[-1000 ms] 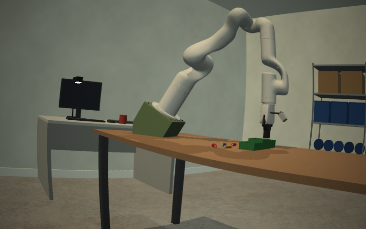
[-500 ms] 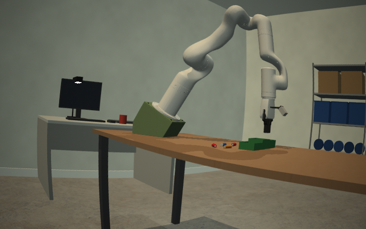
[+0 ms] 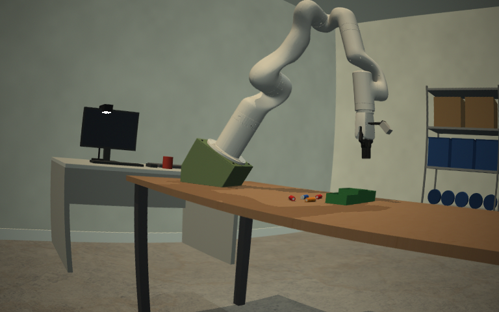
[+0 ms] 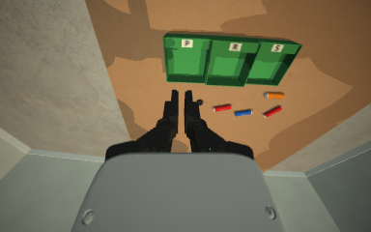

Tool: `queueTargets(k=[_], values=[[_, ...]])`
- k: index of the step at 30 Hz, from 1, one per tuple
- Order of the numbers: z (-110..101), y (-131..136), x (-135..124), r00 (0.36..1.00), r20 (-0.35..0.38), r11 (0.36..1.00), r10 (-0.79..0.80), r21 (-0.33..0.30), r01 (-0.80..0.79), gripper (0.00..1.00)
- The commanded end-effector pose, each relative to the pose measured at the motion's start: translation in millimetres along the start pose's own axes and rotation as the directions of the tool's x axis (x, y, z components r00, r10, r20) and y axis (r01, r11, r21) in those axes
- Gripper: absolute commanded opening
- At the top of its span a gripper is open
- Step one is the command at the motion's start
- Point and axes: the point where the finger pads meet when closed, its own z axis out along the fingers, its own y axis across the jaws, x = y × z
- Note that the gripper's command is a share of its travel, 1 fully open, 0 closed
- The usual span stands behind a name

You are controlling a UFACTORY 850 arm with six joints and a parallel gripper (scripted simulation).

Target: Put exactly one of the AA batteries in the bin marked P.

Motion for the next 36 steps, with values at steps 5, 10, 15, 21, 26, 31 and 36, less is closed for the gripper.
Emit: queueTargets(k=[5,10,15,21,26,31,36], values=[[-41.5,-3.6,2.7,0.998,0.056,0.999,0.007,-0.052,-0.004,0.07],[-41.5,-3.5,2.7,0.998,0.056,0.999,0.007,-0.052,-0.004,0.07],[-41.5,-3.6,2.7,0.998,0.056,0.999,0.007,-0.052,-0.004,0.07],[-36.3,10.6,-4.6,0.993,0.050,0.993,0.107,-0.058,-0.104,0.28],[-23.4,45.8,-22.6,0.970,0.042,0.969,0.241,-0.063,-0.238,0.28],[-11.1,79.6,-40.0,0.932,0.035,0.931,0.361,-0.076,-0.357,0.28],[-2.8,102.3,-51.6,0.882,0.026,0.880,0.470,-0.091,-0.466,0.28]])
